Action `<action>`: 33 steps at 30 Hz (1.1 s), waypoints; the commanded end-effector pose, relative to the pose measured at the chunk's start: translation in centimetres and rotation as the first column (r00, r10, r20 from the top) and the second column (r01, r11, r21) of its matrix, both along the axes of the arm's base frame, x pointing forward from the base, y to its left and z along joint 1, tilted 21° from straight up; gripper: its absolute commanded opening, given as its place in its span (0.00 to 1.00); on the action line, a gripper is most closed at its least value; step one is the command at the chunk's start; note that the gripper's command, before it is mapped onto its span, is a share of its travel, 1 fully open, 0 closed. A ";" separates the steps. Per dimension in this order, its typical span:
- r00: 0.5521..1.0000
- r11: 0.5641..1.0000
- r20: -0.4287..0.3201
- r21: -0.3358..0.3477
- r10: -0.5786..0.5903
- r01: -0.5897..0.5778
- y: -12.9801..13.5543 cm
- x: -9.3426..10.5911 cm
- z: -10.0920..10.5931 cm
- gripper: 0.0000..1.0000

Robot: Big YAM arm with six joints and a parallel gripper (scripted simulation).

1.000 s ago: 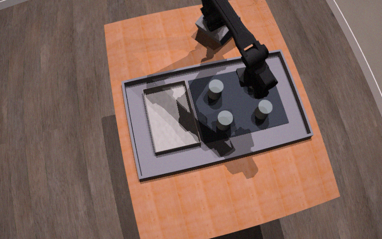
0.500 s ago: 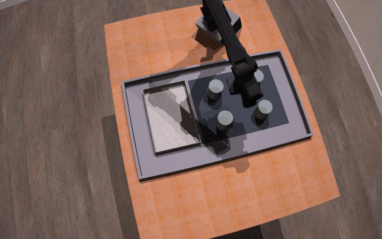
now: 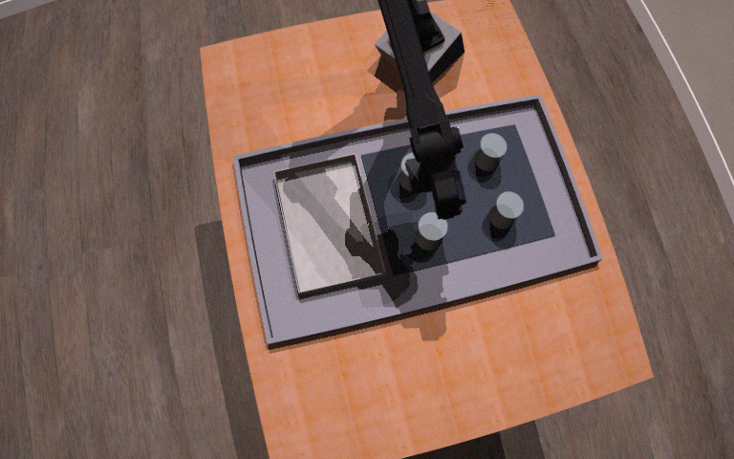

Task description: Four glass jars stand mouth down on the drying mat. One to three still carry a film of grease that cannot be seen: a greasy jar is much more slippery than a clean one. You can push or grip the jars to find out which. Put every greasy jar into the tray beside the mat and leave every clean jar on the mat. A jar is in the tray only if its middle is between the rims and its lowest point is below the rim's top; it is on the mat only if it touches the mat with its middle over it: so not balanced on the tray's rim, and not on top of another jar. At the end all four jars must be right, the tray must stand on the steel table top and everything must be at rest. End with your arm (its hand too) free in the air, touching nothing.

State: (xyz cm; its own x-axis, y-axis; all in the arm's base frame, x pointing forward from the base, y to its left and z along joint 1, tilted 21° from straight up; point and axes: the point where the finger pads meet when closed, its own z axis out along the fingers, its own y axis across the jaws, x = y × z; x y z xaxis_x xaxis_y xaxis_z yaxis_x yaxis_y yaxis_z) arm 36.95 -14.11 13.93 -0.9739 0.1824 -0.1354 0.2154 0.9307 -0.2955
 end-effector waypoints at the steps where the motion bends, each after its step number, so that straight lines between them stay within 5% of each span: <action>1: 0.997 0.999 0.067 -0.017 0.033 -0.032 -0.1 2.0 2.9 0.00; 33: 0.997 0.999 0.067 -0.017 0.033 -0.032 -0.2 2.6 3.8 0.00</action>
State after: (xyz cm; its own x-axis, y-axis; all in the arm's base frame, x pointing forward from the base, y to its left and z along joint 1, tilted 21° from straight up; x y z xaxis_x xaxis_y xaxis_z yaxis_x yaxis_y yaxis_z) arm 37.60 -14.24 14.91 -0.9755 0.1669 -0.1435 0.2032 0.9332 -0.2964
